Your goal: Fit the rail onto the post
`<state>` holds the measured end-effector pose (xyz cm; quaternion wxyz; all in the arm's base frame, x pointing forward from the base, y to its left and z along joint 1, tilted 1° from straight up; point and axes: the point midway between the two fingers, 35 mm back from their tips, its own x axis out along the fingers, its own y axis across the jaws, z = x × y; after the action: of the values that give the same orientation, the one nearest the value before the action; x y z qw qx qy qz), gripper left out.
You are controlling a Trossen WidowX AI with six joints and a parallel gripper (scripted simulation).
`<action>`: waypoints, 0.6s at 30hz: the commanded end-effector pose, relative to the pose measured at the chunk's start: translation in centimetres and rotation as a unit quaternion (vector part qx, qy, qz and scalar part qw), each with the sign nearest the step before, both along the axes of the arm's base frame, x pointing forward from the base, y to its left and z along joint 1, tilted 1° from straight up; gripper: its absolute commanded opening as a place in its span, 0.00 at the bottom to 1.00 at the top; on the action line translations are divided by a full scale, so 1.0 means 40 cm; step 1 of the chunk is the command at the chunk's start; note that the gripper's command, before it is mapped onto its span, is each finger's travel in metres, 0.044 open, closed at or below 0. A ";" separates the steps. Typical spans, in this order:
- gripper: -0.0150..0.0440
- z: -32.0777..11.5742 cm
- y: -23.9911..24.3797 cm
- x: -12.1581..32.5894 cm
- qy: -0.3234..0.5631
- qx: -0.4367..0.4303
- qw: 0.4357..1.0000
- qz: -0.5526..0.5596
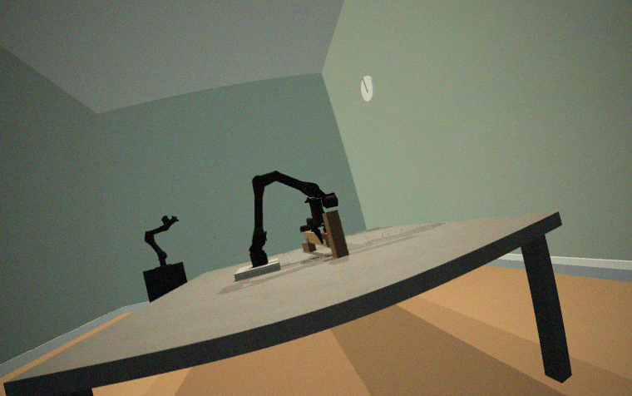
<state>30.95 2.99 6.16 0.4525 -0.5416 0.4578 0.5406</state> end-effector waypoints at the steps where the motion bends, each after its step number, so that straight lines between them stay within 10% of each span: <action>1: 0.25 0.025 0.005 0.011 -0.012 0.006 1.000 0.001; 18: 0.25 0.046 0.005 0.011 -0.012 0.006 1.000 0.001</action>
<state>30.98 2.99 7.05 0.4526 -0.5417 0.4577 0.5405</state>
